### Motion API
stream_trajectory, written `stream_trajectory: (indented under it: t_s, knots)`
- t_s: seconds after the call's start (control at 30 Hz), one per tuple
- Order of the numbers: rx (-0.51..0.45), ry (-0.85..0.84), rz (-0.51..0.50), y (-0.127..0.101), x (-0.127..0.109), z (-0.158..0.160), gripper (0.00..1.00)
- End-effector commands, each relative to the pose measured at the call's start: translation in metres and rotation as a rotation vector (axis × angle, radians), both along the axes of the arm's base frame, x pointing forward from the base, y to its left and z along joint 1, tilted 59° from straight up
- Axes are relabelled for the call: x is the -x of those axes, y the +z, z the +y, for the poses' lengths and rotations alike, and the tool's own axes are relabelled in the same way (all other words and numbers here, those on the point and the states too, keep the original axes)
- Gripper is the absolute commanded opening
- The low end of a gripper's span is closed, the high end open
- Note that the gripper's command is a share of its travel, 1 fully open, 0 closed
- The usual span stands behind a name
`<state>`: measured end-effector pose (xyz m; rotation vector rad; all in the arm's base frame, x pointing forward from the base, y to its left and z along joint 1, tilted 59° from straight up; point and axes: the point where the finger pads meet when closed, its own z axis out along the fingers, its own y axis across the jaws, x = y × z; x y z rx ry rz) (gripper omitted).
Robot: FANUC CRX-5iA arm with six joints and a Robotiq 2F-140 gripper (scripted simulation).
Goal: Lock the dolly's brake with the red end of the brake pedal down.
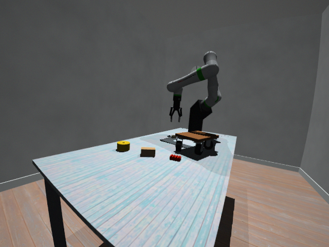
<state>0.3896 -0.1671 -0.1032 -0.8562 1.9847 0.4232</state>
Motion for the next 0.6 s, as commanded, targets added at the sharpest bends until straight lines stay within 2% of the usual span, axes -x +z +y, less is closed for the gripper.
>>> stream_trajectory:
  t_s: [0.0,0.1,0.13,0.17,0.2,0.23,0.3,0.33,0.37,0.47,0.5,0.53,0.57]
  knots:
    - [0.039,0.029,-0.022,0.034,-0.014,0.003,0.00]
    - [0.102,0.077,-0.064,0.089,-0.033,0.017,0.00]
    - [0.102,0.077,-0.064,0.090,-0.033,0.017,0.00]
    - [0.126,0.097,-0.083,0.112,-0.039,0.024,0.00]
    - [0.126,0.097,-0.083,0.113,-0.039,0.025,0.00]
    - [0.151,0.117,-0.103,0.135,-0.044,0.034,0.00]
    - [0.151,0.117,-0.103,0.135,-0.044,0.034,0.00]
    - [0.175,0.137,-0.125,0.161,-0.049,0.045,0.00]
    - [0.200,0.158,-0.148,0.177,-0.051,0.054,0.00]
    - [0.224,0.179,-0.172,0.209,-0.054,0.071,0.00]
    - [0.224,0.179,-0.172,0.209,-0.054,0.071,0.00]
    - [0.246,0.199,-0.197,0.232,-0.054,0.085,0.00]
    - [0.246,0.199,-0.197,0.232,-0.054,0.085,0.00]
